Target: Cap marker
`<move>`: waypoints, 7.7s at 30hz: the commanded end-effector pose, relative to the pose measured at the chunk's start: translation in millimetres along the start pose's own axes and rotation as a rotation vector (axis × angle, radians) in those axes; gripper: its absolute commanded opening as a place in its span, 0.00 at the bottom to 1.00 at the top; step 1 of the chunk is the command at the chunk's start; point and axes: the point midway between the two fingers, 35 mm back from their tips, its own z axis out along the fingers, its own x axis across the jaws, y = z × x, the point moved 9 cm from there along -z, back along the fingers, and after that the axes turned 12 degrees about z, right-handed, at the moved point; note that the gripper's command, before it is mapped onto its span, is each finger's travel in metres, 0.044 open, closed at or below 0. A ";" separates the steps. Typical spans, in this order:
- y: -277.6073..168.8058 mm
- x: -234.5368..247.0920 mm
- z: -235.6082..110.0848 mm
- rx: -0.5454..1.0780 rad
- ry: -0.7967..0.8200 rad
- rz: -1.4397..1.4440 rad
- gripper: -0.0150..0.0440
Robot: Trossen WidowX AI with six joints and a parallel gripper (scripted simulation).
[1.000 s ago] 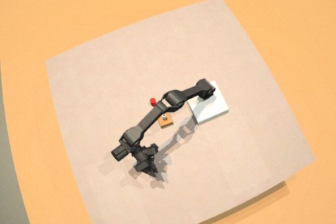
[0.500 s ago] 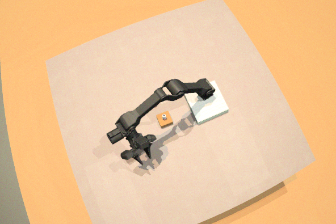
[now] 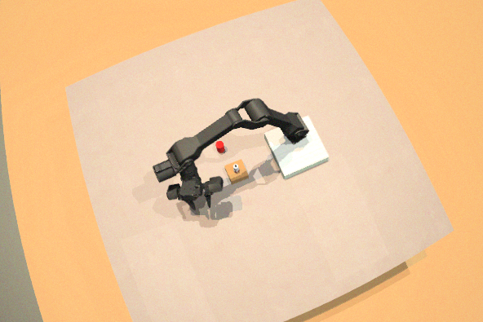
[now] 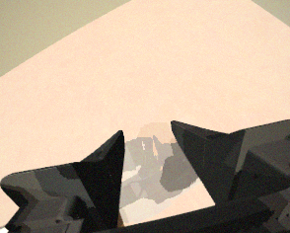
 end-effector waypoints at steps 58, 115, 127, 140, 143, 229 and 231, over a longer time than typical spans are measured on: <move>-184.2 52.6 -84.1 -0.128 -0.928 2.332 0.67; -223.9 33.7 -32.9 -0.130 -0.927 2.332 0.35; -210.8 36.4 -49.0 -0.168 -0.921 2.325 0.25; -188.8 51.8 -76.2 -0.130 -0.927 2.332 0.25; -187.7 52.7 -77.6 -0.128 -0.928 2.332 0.25; -129.1 112.1 3.5 -0.124 -0.916 2.337 0.25; -129.1 112.1 3.5 -0.124 -0.916 2.337 0.25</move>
